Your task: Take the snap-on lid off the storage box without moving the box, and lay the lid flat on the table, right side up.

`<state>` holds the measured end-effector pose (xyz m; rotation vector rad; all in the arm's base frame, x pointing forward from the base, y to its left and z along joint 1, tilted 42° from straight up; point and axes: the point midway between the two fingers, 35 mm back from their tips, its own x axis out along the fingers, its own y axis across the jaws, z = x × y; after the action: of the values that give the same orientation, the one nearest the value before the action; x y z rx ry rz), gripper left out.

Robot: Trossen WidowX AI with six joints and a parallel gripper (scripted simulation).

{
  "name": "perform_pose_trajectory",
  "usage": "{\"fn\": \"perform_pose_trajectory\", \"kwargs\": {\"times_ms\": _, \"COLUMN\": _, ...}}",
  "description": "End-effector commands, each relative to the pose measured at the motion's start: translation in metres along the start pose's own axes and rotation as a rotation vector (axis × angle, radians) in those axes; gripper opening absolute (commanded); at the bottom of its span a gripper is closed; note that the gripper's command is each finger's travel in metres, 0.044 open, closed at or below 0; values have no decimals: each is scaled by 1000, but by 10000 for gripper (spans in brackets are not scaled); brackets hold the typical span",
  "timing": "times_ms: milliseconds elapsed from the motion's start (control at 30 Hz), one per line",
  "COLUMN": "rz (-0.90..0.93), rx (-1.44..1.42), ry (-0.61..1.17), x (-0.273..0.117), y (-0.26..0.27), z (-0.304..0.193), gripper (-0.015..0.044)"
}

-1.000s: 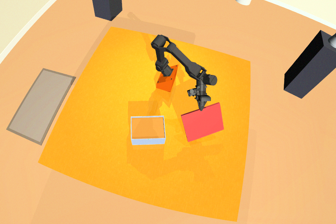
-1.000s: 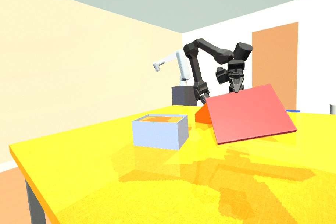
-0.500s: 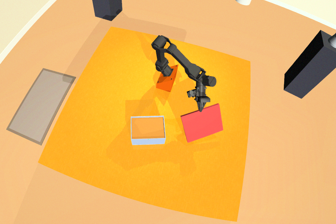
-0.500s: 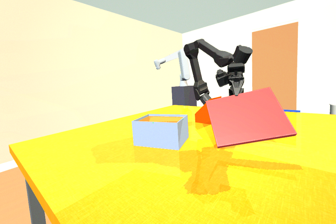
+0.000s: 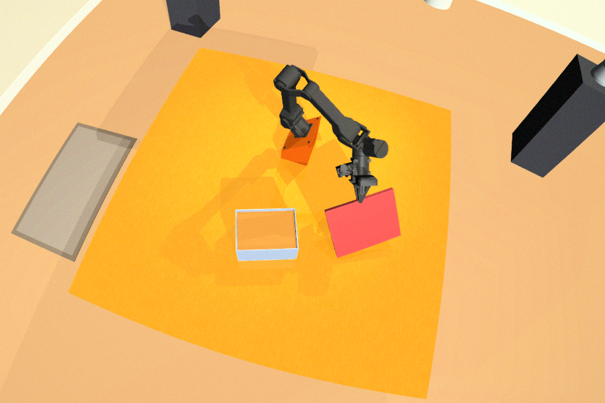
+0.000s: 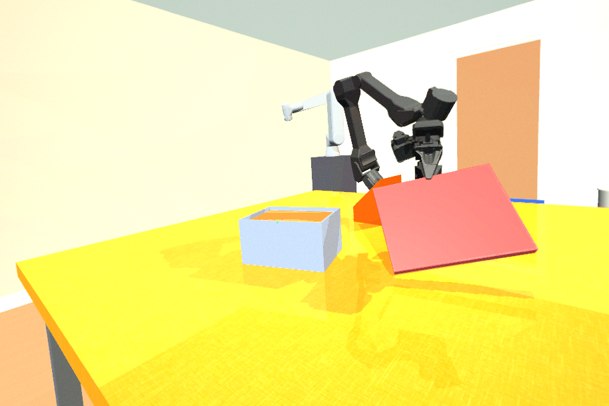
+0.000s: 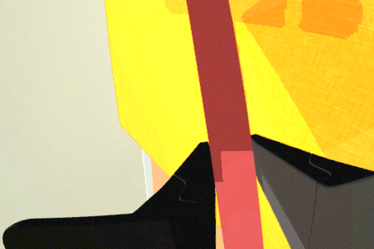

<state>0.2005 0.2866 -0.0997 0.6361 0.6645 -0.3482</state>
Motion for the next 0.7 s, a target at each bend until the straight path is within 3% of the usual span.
{"fn": "perform_pose_trajectory", "kwargs": {"times_ms": 0, "rz": 3, "rx": -2, "ry": 1, "x": 2, "y": -2, "z": 0, "gripper": 0}}
{"fn": "perform_pose_trajectory", "kwargs": {"times_ms": 667, "rz": 3, "rx": -3, "ry": 1, "x": 12, "y": -14, "z": 0, "gripper": 0}}
